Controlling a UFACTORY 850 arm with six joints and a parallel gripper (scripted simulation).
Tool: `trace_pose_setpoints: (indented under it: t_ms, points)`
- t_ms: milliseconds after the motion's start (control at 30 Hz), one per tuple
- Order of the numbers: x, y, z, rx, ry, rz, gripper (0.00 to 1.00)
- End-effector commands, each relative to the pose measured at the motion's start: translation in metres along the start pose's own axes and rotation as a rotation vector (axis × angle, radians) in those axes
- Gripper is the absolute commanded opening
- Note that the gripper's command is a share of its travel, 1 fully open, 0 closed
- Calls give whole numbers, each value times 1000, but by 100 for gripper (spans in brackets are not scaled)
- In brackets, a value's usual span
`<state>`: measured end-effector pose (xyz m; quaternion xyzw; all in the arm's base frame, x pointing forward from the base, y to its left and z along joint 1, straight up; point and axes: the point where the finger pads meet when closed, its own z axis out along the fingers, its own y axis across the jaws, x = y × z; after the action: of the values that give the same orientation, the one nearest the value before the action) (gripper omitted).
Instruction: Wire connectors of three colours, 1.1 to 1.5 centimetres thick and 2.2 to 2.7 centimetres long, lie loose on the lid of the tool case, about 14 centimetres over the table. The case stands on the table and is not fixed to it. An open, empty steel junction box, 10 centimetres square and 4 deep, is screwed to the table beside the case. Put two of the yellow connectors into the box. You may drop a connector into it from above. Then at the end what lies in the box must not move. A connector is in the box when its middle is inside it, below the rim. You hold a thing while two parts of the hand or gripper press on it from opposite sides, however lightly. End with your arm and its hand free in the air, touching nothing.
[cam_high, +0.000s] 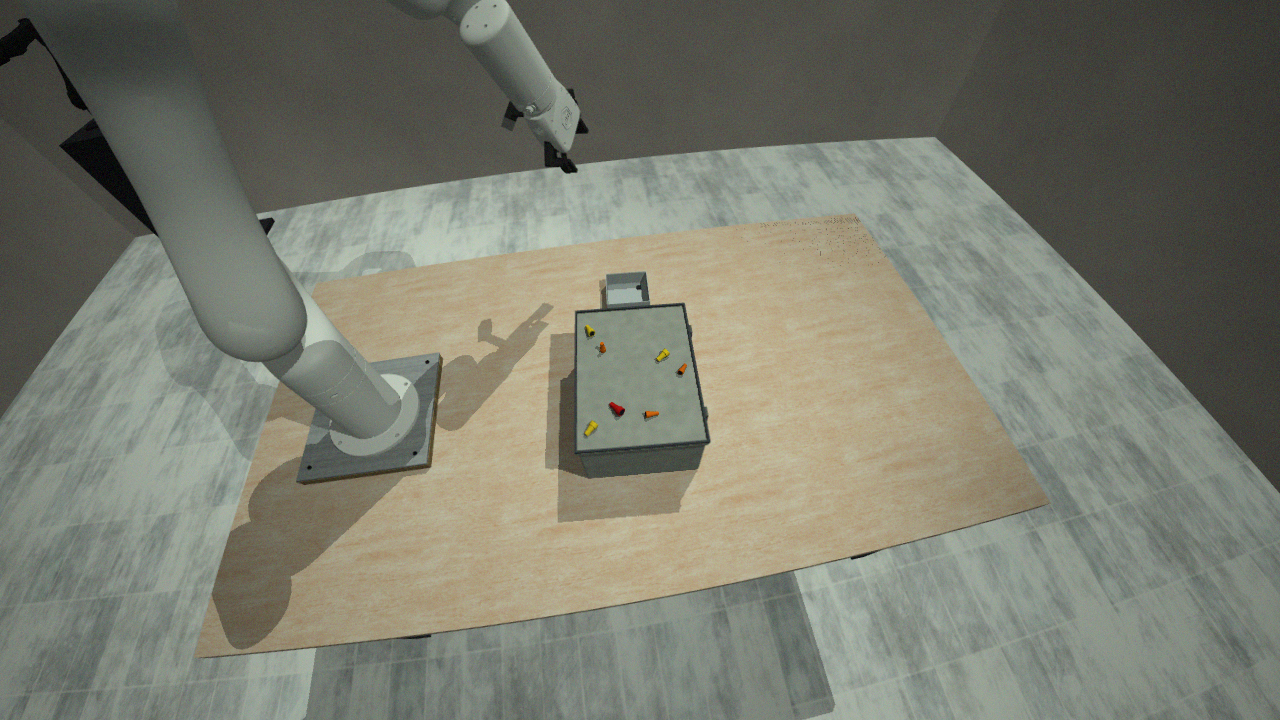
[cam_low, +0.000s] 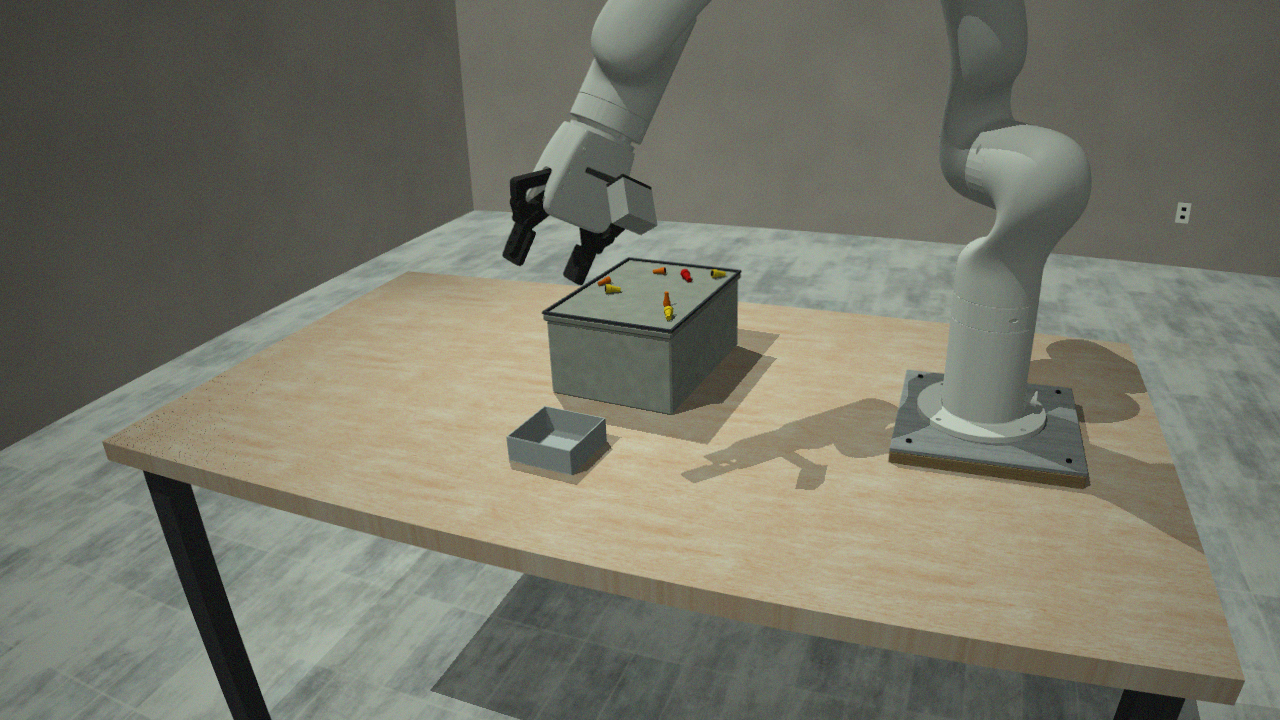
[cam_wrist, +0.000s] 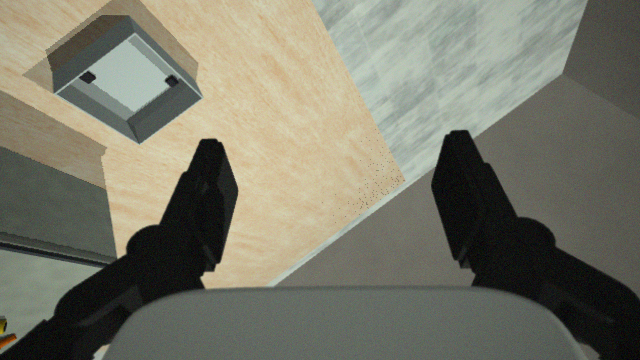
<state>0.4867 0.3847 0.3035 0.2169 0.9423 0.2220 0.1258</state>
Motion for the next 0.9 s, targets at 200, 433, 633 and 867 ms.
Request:
trace_pose_setpoints:
  t_ms: [200, 433, 633, 867]
  points:
    - [0, 1, -1, -2, -1, 0, 100]
    - [0, 1, -1, -2, -1, 0, 100]
    - [-1, 0, -1, -1, -1, 1, 100]
    - [-24, -18, 1, 27, -10, 26, 100]
